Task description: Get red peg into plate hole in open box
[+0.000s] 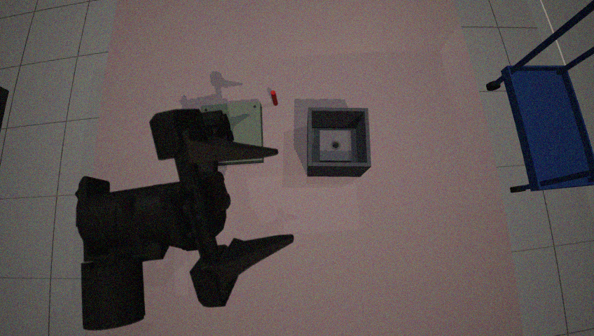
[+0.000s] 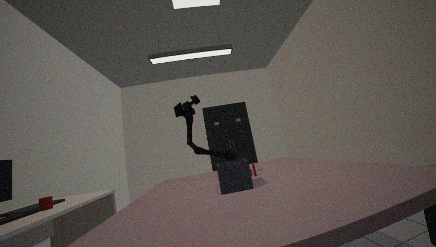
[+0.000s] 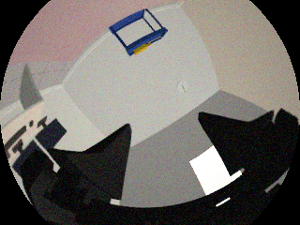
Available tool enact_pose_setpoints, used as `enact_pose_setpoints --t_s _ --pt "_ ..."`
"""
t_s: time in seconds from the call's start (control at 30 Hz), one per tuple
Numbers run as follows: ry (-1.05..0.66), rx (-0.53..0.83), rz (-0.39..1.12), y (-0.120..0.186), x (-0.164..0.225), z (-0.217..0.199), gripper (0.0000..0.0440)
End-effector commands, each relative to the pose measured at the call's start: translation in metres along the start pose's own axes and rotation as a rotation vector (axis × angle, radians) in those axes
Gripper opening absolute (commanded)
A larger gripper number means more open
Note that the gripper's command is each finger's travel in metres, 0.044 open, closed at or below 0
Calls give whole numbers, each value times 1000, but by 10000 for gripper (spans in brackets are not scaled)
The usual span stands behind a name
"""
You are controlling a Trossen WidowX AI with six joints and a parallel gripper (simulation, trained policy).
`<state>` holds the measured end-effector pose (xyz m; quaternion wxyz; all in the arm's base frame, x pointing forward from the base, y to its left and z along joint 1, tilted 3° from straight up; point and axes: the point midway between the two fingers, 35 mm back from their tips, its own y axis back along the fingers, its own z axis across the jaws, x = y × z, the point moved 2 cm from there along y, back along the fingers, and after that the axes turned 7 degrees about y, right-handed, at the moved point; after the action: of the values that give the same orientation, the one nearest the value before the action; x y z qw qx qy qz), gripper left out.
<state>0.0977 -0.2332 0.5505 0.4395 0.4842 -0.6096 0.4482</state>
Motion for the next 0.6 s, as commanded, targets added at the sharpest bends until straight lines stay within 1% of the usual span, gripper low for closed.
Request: enact_pose_setpoints --t_s 0.0,0.07,0.33,0.57 --pt "27 8 21 0 3 -5 419" --pt "80 23 63 2 8 -15 440" --pt "300 70 223 13 23 -67 440" --pt "510 115 333 24 25 -120 440"
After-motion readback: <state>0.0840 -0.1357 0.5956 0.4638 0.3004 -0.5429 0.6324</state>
